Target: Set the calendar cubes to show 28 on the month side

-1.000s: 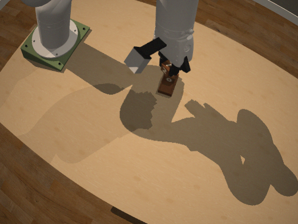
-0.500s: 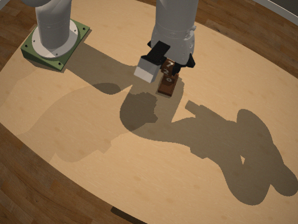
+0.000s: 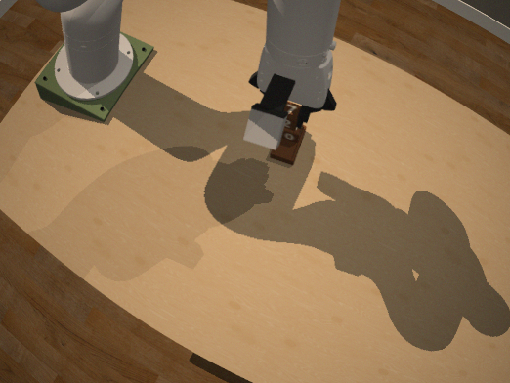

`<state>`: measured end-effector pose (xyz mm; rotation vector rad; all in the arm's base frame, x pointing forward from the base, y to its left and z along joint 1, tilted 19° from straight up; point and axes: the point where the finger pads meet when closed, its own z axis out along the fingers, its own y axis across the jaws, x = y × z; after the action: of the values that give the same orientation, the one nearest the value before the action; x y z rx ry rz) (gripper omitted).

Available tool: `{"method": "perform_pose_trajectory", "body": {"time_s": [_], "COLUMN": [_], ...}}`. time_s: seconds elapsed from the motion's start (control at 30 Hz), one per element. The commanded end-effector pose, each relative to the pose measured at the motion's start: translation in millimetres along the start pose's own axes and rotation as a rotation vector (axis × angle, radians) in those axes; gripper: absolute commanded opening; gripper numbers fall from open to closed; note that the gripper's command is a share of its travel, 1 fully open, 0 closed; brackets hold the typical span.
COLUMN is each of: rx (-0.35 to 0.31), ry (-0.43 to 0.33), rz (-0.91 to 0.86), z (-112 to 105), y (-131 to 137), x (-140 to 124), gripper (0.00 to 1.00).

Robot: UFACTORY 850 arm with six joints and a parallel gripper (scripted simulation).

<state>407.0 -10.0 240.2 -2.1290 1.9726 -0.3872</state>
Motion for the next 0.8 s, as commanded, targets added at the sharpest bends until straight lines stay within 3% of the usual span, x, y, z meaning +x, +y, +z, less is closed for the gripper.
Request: {"method": "perform_pose_trajectory", "body": {"time_s": [0.0, 0.53, 0.77], "rx": [-0.002, -0.002, -0.002], "ry": [-0.035, -0.037, -0.037], "rz": [-0.013, -0.013, -0.013], "z": [0, 6, 37], "y": [-1, -1, 0], "x": [0, 0, 0], "gripper": [0.29, 0.29, 0.29]}}
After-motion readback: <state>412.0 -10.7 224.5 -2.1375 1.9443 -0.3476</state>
